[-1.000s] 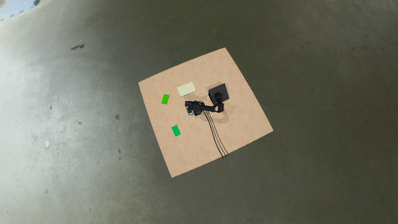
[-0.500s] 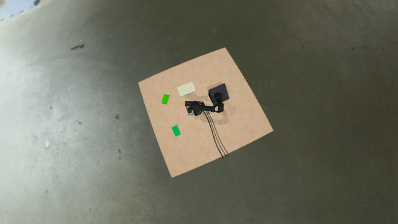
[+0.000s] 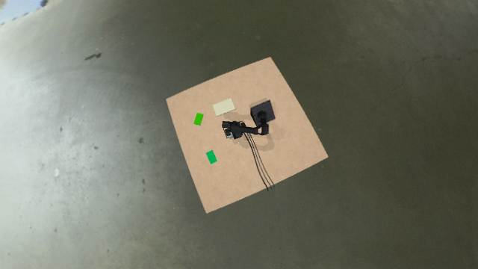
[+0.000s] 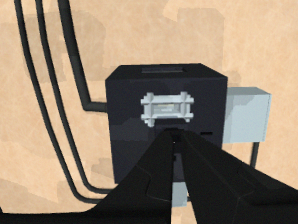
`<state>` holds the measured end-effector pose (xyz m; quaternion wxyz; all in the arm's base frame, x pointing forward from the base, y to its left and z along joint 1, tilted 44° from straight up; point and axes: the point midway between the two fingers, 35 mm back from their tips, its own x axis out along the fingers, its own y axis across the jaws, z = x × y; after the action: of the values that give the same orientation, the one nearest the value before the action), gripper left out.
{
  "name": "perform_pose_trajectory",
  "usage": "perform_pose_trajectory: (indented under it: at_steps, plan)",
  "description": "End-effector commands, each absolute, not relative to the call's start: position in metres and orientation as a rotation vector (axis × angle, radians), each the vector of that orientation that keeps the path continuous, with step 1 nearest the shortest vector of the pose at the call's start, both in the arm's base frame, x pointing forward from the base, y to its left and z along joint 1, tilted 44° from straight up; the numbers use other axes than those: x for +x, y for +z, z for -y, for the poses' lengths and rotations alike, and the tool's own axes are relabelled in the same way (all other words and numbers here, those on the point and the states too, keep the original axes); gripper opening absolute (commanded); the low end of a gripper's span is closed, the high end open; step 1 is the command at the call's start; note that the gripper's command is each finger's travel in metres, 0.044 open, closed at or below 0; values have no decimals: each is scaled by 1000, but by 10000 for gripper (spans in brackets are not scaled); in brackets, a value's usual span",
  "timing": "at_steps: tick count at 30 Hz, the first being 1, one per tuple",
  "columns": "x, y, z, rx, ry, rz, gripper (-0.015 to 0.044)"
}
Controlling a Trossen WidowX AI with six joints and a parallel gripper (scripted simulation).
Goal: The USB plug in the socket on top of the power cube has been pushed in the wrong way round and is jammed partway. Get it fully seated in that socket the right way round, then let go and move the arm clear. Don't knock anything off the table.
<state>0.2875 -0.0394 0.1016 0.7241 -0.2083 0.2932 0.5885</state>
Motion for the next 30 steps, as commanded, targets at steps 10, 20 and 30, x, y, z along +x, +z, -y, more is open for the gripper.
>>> perform_pose_trajectory:
  at_steps: [10,20,30]
  plan:
    - [288,101,38,-457,1300,-631,0]
    - [289,101,37,-452,1301,-624,0]
    - [289,100,36,-451,1302,-623,0]
